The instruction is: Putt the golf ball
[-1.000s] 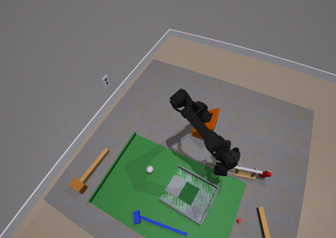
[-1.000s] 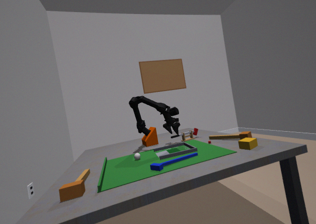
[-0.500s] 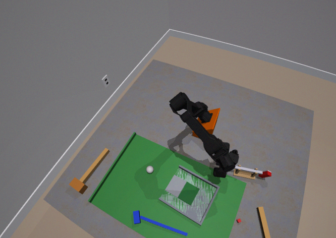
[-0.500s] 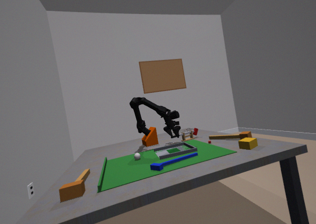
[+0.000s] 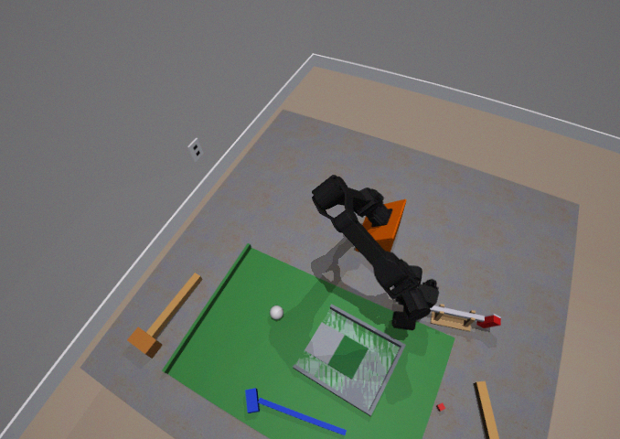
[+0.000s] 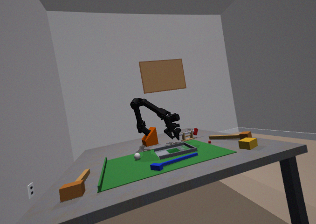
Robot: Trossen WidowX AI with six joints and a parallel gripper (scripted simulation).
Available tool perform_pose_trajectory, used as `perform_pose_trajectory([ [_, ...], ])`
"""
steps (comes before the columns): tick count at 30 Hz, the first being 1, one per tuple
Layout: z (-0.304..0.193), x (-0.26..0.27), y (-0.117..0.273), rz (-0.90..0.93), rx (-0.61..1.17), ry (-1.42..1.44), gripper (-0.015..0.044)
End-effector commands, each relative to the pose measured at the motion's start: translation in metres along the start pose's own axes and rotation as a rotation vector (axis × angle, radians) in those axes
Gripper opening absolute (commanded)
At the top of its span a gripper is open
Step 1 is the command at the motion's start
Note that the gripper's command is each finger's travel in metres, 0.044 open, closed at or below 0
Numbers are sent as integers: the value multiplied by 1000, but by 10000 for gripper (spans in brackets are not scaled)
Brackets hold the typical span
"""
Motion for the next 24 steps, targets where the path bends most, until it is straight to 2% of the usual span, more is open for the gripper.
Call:
perform_pose_trajectory([
  [1, 0, 1, -6, 4, 8, 8, 440],
  [2, 0, 1, -6, 4, 8, 8, 440],
  [18, 0, 0, -2, 2, 1, 0, 20],
  [24, 0, 0, -1, 1, 0, 0, 0],
])
Point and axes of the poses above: the point midway between the two fingers, 35 mm back from their tips, its own y axis back along the fingers, its own x axis across the jaws, z = x × y, the point moved 9 cm from there along y, back along the fingers, and after that the axes turned 13 degrees about y, right-handed, at the moved point
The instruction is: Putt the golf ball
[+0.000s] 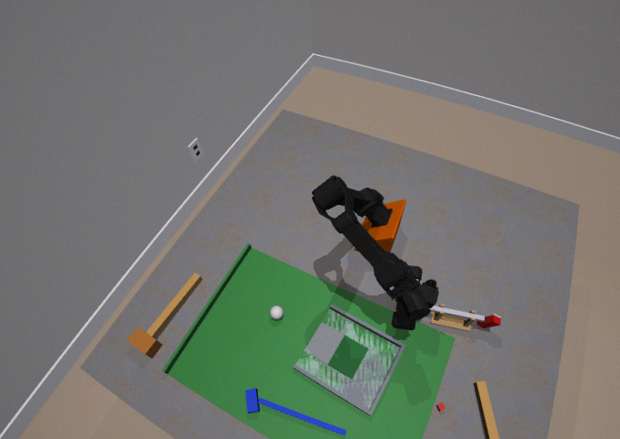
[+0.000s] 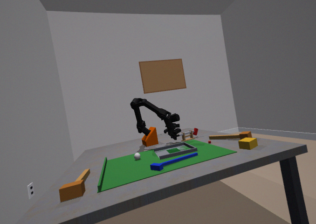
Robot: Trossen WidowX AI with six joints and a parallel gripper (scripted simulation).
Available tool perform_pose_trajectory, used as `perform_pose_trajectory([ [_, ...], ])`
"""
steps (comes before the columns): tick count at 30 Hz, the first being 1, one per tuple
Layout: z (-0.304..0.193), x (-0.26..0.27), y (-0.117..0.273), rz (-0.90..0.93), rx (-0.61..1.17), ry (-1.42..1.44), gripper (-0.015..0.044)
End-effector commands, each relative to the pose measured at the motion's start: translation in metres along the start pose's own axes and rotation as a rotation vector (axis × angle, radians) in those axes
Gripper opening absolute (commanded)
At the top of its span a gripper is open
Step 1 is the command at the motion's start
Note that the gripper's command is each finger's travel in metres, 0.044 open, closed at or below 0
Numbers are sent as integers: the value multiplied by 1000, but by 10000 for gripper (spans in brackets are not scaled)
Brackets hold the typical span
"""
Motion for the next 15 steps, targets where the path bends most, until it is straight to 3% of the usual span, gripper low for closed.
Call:
perform_pose_trajectory([
  [1, 1, -1, 4, -2, -1, 0, 0],
  [15, 26, -6, 96, 0, -4, 1, 0],
])
Point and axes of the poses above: the point midway between the two fingers, 35 mm back from their tips, its own y axis back along the fingers, its own x axis across the jaws, z = x × y, the point moved 9 cm from there along y, back along the fingers, and after that the axes turned 13 degrees about y, right-handed, at the moved point
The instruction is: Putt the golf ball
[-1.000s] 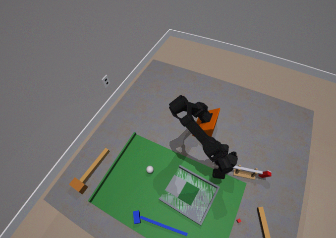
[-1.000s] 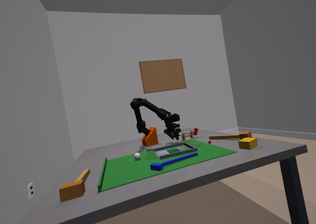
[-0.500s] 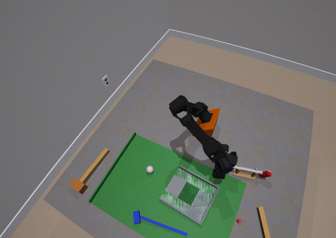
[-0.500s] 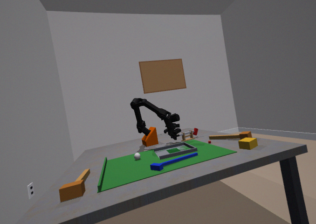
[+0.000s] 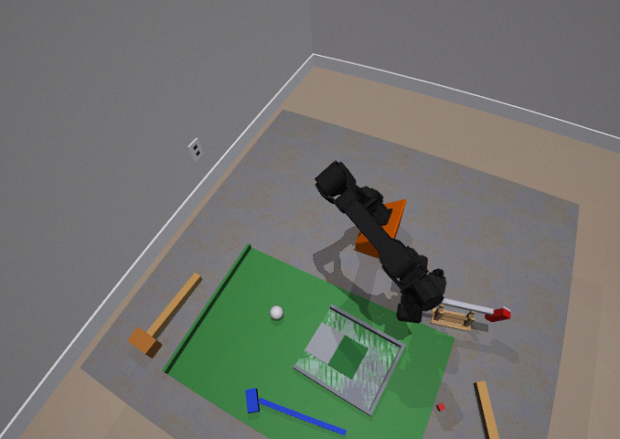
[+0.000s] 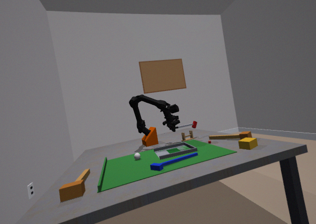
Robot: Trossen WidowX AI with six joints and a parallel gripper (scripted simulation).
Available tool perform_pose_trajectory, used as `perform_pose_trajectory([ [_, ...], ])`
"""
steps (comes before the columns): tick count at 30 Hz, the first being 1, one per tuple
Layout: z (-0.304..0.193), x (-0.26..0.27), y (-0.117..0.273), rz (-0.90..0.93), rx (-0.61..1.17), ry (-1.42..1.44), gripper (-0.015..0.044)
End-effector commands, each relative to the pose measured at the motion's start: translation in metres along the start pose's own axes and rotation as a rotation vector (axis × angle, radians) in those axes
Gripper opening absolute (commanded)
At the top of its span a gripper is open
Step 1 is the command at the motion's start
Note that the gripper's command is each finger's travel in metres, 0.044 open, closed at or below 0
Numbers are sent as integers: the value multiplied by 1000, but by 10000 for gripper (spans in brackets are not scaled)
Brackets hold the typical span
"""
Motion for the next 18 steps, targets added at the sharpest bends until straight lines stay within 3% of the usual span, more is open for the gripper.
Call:
perform_pose_trajectory([
  [1, 5, 1, 28, -13, -18, -9, 0],
  [5, 3, 0, 19, -12, -5, -5, 0],
  [18, -75, -1, 55, -52, 2, -357, 0],
])
Point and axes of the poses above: the point midway between the two fingers, 35 mm back from their tips, its own y axis back along the fingers, its own x axis across the jaws, z = x × y, the point moved 9 cm from there along y, back along the fingers, and after that the axes turned 13 degrees about y, right-handed, at the moved point
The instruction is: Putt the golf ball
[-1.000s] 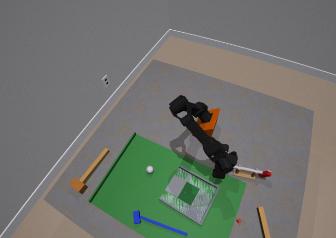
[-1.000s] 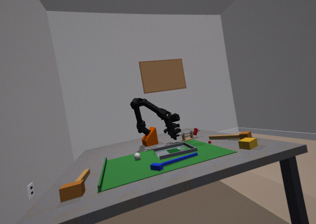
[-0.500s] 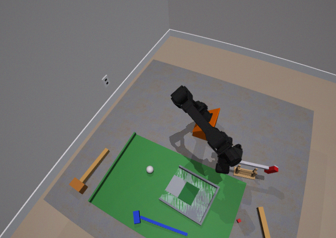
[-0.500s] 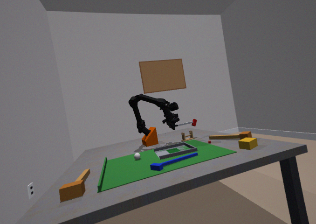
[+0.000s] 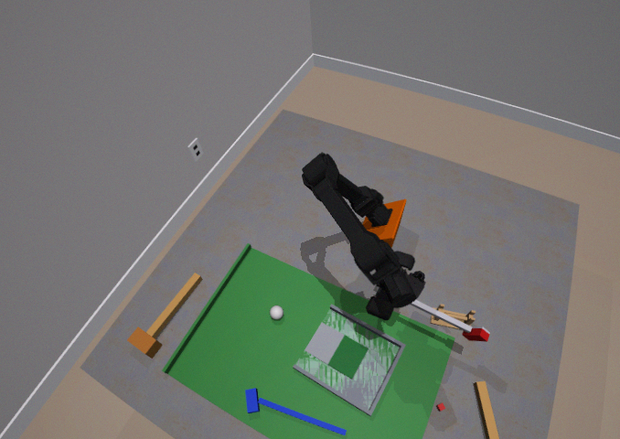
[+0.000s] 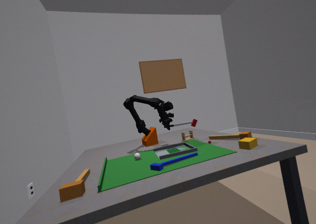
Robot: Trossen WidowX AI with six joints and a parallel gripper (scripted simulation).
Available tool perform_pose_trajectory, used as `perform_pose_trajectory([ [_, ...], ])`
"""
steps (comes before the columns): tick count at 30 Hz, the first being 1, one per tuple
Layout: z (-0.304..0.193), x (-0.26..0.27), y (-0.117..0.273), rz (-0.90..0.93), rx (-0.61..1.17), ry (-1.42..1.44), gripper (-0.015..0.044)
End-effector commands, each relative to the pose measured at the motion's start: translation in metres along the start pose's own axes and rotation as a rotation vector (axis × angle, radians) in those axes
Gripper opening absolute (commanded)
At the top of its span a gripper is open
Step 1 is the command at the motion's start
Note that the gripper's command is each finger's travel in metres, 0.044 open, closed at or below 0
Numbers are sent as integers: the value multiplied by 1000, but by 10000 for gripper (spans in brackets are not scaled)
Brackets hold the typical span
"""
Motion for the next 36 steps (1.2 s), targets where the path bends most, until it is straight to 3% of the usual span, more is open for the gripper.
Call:
perform_pose_trajectory([
  [1, -28, -4, 15, -25, -1, -127, 0],
  [18, -137, 4, 50, -80, 35, -626, 0],
  [36, -236, 58, 79, -140, 112, -1152, 0],
])
Point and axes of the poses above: the point midway between the two fingers, 35 mm back from their tips, its own y axis back along the fingers, its own x axis across the jaws, z = x × y, the point moved 9 cm from there along y, back along the fingers, and after that the axes turned 13 degrees about y, right-handed, at the moved point
